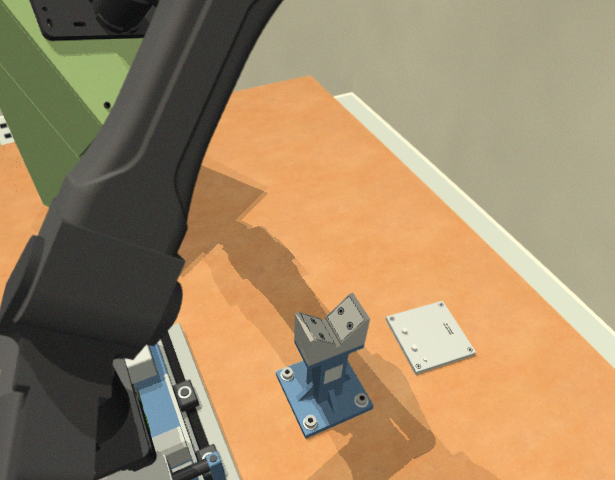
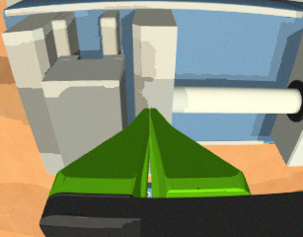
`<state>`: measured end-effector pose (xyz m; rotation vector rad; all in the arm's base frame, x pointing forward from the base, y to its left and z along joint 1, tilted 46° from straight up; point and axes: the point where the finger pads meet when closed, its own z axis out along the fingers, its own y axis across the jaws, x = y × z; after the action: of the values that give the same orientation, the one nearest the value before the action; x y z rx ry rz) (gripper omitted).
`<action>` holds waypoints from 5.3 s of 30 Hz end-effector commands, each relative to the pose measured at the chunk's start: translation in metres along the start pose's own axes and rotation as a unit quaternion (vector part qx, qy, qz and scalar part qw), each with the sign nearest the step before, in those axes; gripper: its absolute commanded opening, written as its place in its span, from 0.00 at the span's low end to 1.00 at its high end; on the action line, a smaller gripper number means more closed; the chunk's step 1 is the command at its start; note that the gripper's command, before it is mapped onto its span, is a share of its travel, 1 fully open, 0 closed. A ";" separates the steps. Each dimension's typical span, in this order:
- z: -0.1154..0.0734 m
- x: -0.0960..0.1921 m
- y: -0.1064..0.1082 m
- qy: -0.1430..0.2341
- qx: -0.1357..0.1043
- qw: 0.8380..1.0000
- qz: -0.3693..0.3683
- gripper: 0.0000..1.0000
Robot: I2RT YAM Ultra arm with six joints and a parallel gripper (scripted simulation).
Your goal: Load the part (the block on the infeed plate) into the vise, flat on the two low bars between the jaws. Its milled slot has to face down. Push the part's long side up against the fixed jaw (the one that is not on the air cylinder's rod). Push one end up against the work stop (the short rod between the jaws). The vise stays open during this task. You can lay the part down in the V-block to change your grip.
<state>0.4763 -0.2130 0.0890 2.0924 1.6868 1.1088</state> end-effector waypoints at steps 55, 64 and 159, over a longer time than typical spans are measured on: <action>-0.004 -0.008 0.012 -0.013 -0.003 1.000 0.004 0.00; -0.008 -0.006 0.017 -0.014 -0.007 1.000 0.001 0.00; -0.012 -0.005 -0.001 -0.014 -0.001 1.000 0.004 0.00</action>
<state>0.4783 -0.2121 0.0889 2.0912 1.6889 1.1024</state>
